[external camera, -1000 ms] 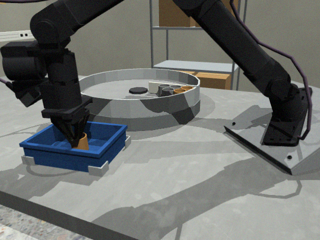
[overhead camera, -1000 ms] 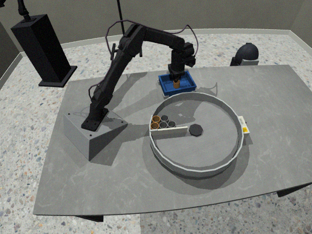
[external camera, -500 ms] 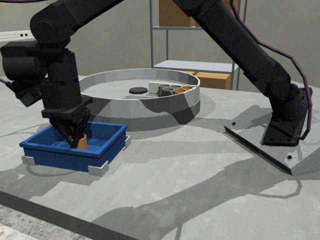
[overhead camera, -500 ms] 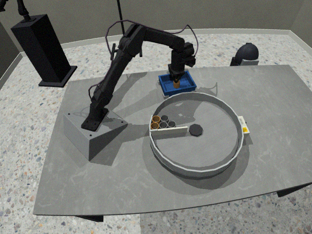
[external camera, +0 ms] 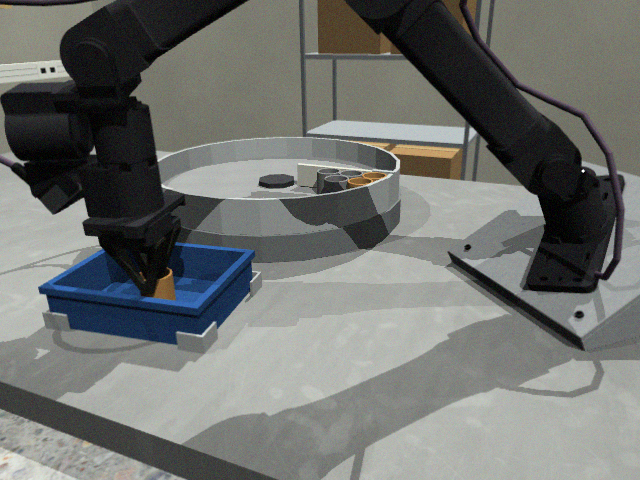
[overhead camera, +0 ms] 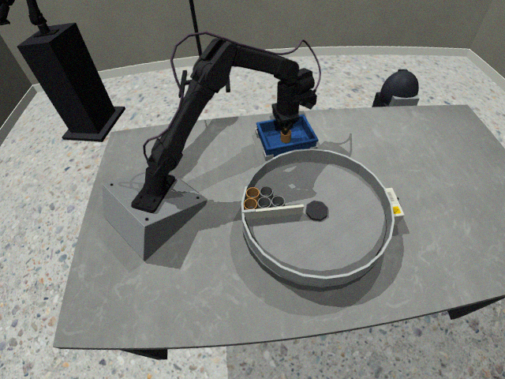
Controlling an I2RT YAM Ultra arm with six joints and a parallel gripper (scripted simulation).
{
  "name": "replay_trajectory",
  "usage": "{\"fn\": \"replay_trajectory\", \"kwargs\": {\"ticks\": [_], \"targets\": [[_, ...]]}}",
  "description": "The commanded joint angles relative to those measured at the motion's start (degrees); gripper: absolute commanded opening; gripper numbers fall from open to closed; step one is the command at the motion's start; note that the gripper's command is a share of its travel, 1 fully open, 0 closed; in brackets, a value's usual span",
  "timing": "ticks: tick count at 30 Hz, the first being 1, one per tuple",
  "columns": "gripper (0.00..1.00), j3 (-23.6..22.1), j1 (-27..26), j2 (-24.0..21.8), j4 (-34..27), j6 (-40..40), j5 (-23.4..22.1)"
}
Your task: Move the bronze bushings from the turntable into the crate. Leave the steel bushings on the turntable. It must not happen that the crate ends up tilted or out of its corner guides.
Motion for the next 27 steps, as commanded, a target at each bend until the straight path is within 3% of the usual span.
{"fn": "replay_trajectory", "kwargs": {"ticks": [1, 17, 27], "targets": [[0.16, 1.98, -0.05, -0.55, -0.11, 0.25, 0.41], [0.16, 2.00, -0.07, -0.65, -0.34, 0.23, 0.41], [0.16, 5.10, -1.20, -3.55, -5.41, -0.83, -0.44]]}}
